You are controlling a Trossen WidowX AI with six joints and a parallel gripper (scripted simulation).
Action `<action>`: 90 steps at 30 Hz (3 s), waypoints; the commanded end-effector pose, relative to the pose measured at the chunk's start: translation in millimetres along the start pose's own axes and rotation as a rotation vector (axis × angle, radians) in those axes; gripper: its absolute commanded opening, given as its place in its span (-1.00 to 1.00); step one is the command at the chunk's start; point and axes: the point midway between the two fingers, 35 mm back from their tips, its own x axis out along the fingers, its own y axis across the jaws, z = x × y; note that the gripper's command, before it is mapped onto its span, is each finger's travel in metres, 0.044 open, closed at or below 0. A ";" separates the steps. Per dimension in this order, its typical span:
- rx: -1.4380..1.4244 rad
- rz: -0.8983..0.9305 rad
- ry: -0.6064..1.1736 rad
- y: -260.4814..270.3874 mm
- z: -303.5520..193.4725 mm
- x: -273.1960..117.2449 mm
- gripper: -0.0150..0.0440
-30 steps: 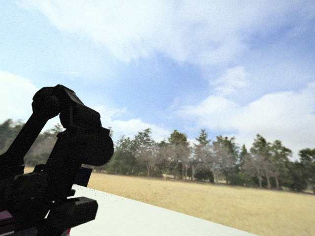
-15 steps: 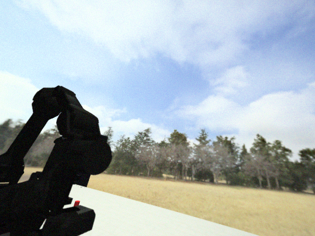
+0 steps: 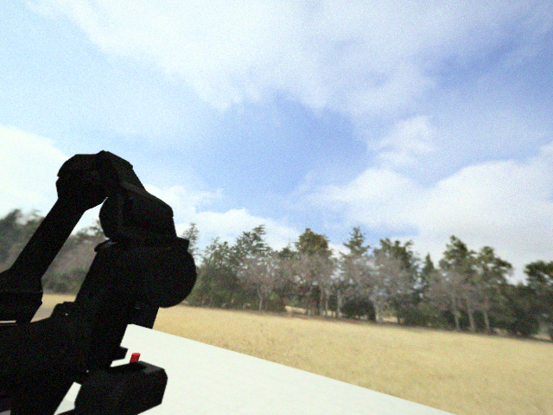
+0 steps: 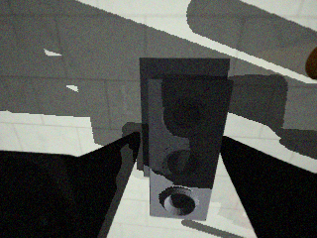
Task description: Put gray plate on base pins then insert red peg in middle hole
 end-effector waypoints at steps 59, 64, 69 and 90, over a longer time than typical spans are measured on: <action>-0.430 -0.008 0.015 -115.3 -171.8 -66.0 1.00; -0.430 -0.008 0.015 -114.8 -172.3 -57.7 1.00; -0.430 -0.008 0.015 -114.6 -172.6 -49.5 1.00; -0.430 -0.008 0.015 -116.3 -172.9 -15.9 1.00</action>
